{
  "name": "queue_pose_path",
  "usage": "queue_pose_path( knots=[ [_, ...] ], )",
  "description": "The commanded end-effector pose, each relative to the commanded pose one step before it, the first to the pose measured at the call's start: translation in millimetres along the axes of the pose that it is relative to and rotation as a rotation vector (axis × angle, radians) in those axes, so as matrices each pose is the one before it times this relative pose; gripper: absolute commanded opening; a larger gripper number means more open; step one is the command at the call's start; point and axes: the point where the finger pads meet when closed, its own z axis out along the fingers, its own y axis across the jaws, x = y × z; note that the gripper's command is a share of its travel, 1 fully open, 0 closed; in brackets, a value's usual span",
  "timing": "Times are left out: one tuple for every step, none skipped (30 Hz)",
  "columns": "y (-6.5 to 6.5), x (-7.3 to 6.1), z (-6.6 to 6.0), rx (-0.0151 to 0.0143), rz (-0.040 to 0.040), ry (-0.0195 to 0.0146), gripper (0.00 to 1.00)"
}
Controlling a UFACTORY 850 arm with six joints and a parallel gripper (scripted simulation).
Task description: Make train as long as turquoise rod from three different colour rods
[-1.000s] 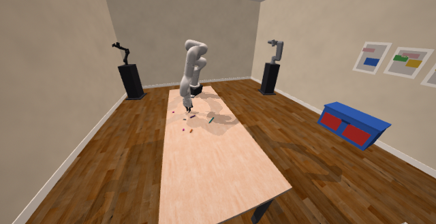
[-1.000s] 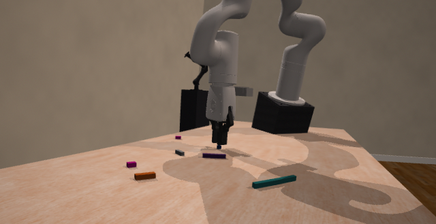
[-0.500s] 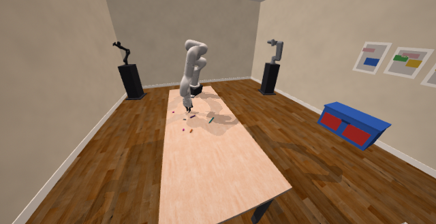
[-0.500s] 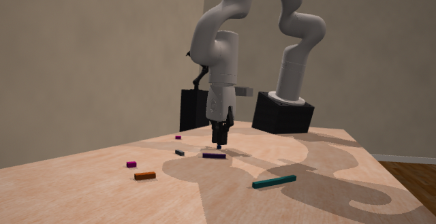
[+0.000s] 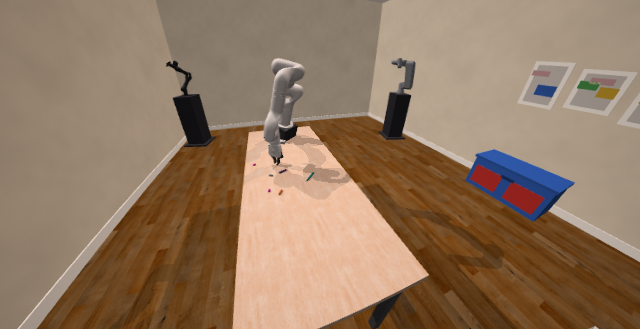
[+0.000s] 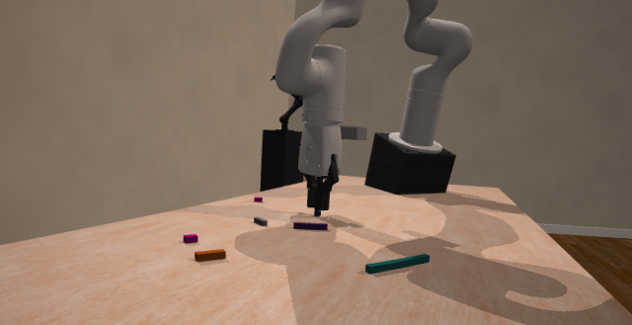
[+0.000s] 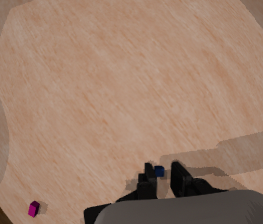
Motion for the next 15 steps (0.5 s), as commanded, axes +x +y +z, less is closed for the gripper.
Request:
queue_pose_path(
  knots=[
    [0.28,-0.82,1.23,-0.00048,-0.00011,-0.00152,0.24],
    [0.0,0.0,0.0,0.0,0.0,0.0,0.24],
    [0.0,0.0,0.0,0.0,0.0,0.0,0.24],
    [0.0,0.0,0.64,0.0,0.0,0.0,0.24],
    [0.0,0.0,0.71,0.0,0.0,0.0,0.24],
    [0.0,0.0,0.77,0.00001,0.0,0.0,0.24],
    [0.0,0.0,0.82,0.0,0.0,0.0,0.24],
    [0.0,0.0,0.86,-0.00001,0.0,0.0,0.24],
    [0.0,0.0,0.87,0.0,0.0,0.0,0.24],
    [0.0,0.0,0.87,0.0,0.0,0.0,0.24],
    [0.0,0.0,0.86,0.00001,0.0,0.0,0.24],
    [0.0,0.0,0.83,0.00001,0.0,0.0,0.24],
    [0.0,0.0,0.81,0.0,0.0,0.0,0.24],
    [0.0,0.0,0.75,0.00001,0.0,0.0,0.24],
    [0.0,0.0,0.68,0.00001,0.0,0.0,0.24]
  ],
)
